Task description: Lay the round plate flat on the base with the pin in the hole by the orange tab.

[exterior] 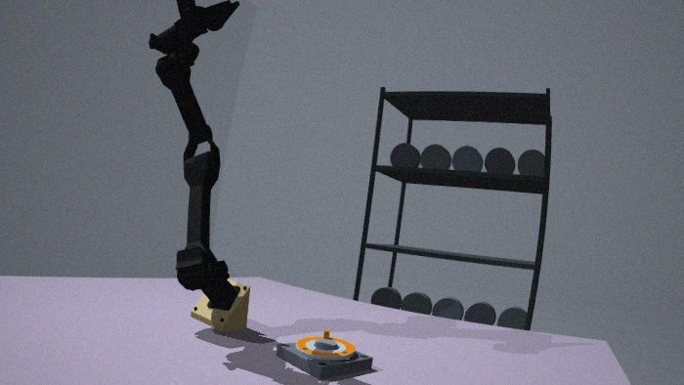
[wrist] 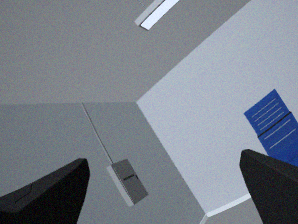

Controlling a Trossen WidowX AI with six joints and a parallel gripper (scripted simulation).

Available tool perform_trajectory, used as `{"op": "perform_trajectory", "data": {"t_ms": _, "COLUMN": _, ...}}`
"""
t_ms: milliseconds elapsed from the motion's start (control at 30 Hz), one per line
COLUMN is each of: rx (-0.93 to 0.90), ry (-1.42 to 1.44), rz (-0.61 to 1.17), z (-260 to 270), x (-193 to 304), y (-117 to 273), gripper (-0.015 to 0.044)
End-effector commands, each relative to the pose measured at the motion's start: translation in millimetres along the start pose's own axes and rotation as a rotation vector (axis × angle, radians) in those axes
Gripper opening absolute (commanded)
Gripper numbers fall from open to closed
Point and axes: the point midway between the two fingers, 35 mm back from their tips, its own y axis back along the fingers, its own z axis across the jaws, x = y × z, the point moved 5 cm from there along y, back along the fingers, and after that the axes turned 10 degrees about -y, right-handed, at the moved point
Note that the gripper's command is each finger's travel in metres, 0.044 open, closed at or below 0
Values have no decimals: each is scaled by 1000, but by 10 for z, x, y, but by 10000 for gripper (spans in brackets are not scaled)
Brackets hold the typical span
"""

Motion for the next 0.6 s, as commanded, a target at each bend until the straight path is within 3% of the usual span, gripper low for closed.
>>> {"op": "perform_trajectory", "data": {"t_ms": 0, "rx": -7, "ry": 14, "rz": -4, "z": -4, "x": -10, "y": 17, "gripper": 374}}
{"op": "perform_trajectory", "data": {"t_ms": 100, "rx": -132, "ry": -81, "rz": -121, "z": -401, "x": -511, "y": 342, "gripper": 295}}
{"op": "perform_trajectory", "data": {"t_ms": 300, "rx": -193, "ry": -223, "rz": -215, "z": -798, "x": -832, "y": 490, "gripper": 137}}
{"op": "perform_trajectory", "data": {"t_ms": 467, "rx": -254, "ry": -474, "rz": -361, "z": -1618, "x": -1270, "y": 666, "gripper": 6}}
{"op": "perform_trajectory", "data": {"t_ms": 567, "rx": -231, "ry": -569, "rz": -429, "z": -1976, "x": -1369, "y": 651, "gripper": 0}}
